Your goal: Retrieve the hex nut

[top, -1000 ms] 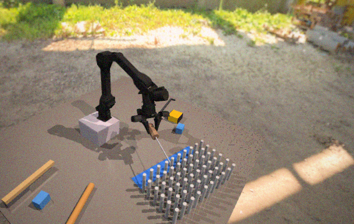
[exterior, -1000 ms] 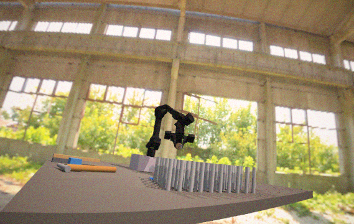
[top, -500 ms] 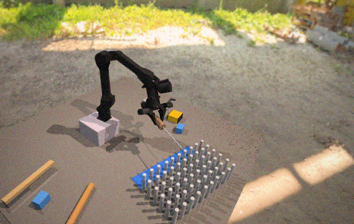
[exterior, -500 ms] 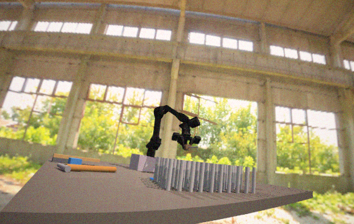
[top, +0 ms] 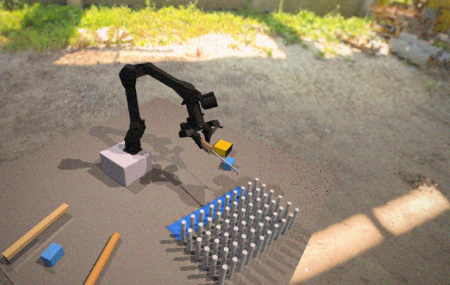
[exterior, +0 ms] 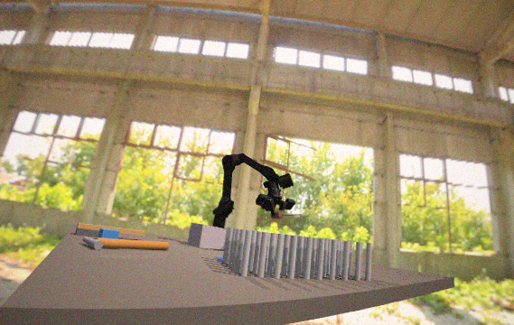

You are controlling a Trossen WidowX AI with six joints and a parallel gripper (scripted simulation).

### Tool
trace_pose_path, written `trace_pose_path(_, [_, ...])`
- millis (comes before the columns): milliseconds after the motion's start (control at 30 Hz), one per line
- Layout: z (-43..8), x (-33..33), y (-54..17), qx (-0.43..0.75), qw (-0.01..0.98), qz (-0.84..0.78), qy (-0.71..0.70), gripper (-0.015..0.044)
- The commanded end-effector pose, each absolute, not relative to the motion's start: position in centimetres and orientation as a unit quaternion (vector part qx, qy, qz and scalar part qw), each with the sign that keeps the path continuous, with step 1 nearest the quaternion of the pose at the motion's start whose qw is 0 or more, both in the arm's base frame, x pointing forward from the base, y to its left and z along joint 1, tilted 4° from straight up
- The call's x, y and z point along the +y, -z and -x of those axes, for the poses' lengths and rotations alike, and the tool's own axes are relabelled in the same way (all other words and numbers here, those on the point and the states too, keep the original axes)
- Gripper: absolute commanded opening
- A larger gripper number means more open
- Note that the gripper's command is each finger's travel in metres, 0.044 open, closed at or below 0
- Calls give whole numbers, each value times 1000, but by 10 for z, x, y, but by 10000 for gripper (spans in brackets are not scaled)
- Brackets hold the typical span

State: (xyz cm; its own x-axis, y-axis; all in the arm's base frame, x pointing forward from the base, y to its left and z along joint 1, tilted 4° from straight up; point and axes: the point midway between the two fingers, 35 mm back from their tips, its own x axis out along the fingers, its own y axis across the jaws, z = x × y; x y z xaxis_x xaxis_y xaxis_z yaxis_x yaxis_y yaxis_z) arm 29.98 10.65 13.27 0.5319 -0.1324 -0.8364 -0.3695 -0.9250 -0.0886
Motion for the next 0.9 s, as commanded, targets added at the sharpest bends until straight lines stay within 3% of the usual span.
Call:
trace_pose_path(0, [-299,109,-133,145,130,869,-455,0])
trace_pose_path(867, [-303,121,20,147,132,869,-454,0])
